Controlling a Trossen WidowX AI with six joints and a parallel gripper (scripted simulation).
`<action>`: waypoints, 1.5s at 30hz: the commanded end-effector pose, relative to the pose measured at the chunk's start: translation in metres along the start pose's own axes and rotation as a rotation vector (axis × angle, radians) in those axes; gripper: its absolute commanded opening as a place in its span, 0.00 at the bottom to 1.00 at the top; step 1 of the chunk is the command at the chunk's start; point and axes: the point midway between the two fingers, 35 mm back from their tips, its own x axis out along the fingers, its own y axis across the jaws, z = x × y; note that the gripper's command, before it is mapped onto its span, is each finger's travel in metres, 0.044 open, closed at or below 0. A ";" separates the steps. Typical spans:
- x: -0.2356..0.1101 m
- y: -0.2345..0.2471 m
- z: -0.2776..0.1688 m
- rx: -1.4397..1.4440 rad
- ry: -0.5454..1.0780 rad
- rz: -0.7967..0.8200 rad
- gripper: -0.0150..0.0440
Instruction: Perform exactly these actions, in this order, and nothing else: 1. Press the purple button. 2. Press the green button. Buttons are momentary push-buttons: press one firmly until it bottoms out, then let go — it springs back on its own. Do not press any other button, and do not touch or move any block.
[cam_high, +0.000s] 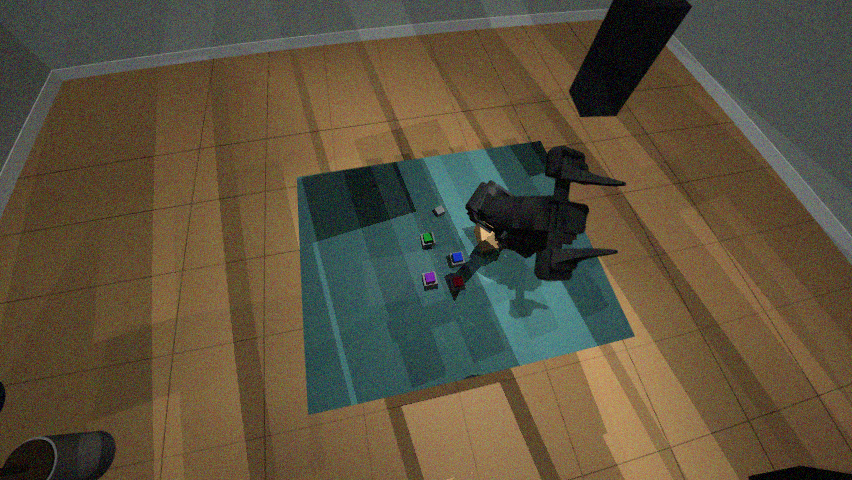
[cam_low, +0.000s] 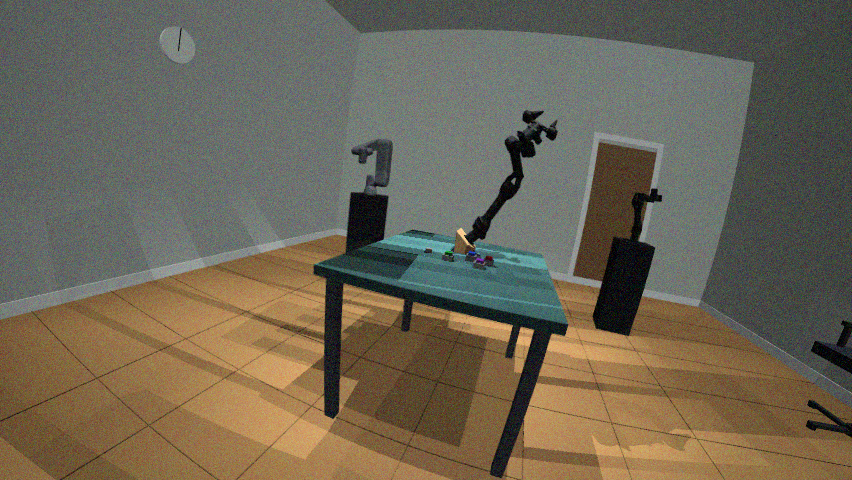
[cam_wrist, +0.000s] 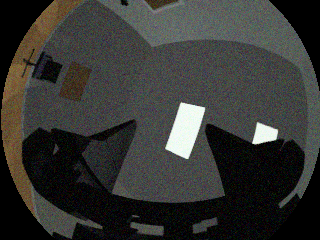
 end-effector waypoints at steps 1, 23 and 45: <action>-0.001 -0.001 -0.005 -0.008 0.021 -0.003 0.93; -0.332 0.001 -0.217 -0.190 1.716 0.084 0.93; -0.592 0.123 0.050 0.622 3.140 0.343 0.93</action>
